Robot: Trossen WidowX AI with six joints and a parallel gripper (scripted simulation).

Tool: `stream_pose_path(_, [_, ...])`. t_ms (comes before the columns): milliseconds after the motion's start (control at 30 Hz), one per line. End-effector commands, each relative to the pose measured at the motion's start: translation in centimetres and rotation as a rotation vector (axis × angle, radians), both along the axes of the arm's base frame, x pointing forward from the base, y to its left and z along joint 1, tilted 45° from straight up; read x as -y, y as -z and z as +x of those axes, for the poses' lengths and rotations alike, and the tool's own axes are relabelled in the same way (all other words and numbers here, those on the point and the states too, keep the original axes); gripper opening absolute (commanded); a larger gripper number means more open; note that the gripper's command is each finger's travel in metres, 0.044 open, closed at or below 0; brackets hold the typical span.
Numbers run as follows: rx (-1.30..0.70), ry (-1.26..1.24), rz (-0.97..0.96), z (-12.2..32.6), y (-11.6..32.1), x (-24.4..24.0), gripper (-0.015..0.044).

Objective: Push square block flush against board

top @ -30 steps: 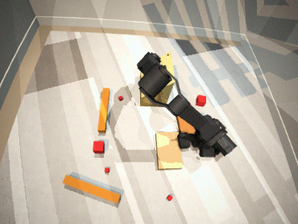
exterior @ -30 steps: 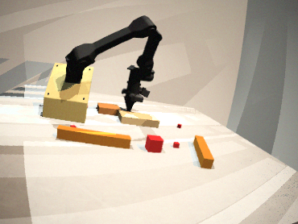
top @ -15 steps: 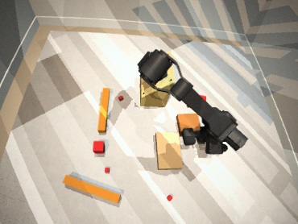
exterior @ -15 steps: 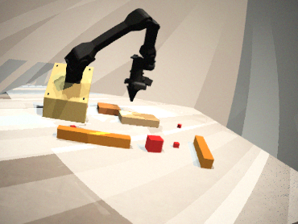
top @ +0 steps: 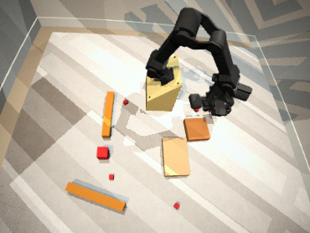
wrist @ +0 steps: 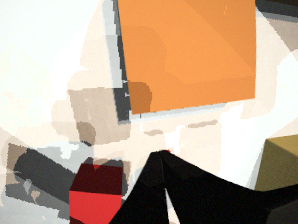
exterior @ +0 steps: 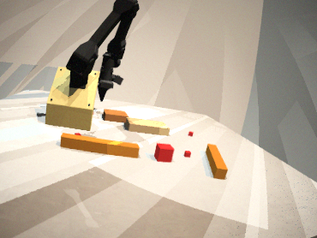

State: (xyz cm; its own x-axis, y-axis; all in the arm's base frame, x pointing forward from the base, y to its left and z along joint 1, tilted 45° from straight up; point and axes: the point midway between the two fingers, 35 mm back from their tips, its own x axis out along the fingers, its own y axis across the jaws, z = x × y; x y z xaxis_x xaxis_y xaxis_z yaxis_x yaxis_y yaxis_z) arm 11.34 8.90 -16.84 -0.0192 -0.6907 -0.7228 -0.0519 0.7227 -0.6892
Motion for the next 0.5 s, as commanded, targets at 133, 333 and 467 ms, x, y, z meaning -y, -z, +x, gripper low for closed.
stream_pose_path(133, [0.009,0.023,-0.001,-1.0,1.5,1.9,0.0])
stream_pose_path(333, [0.01,0.023,-0.003,-1.2,3.9,4.4,0.0])
stream_pose_path(467, [0.011,0.023,-0.003,-1.2,3.9,4.4,0.0])
